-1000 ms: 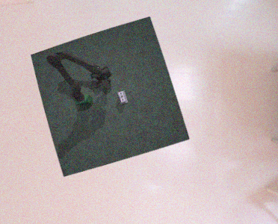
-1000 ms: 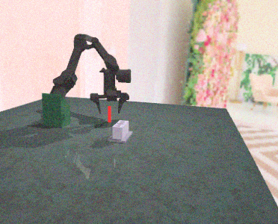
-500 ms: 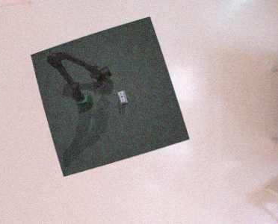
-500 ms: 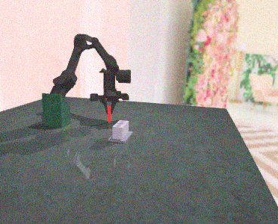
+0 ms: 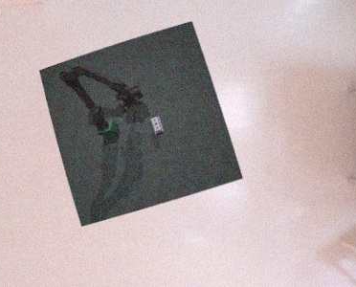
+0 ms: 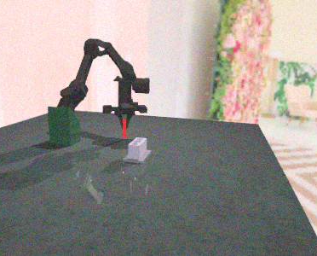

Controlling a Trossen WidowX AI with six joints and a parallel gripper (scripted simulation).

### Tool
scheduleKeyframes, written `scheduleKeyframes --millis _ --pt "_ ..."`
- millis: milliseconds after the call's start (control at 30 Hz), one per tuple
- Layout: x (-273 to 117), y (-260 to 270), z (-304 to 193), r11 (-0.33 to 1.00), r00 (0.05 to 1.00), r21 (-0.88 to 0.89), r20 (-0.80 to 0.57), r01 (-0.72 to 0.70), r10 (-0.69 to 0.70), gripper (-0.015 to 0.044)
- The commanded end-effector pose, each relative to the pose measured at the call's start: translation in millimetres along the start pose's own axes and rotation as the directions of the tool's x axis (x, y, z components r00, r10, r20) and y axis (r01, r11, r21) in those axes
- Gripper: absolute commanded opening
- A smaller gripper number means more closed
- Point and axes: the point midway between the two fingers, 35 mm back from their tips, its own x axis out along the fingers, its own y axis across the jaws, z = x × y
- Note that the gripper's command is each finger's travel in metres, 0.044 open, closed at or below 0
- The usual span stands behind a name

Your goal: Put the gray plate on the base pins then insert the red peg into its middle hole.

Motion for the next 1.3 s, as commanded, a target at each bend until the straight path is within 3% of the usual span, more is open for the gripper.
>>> scheduleKeyframes --millis 0,633,1267 --pt "-10.3 2.6 2.4 1.0 1.0 -0.006 0.007 -0.004 0.004 0.0" --pt "-69.3 5.5 7.7 1.0 1.0 -0.005 0.01 -0.001 0.001 0.0" --pt "-68.0 26.5 50.7 1.0 1.0 -0.002 0.014 0.0 0.0 0.0"
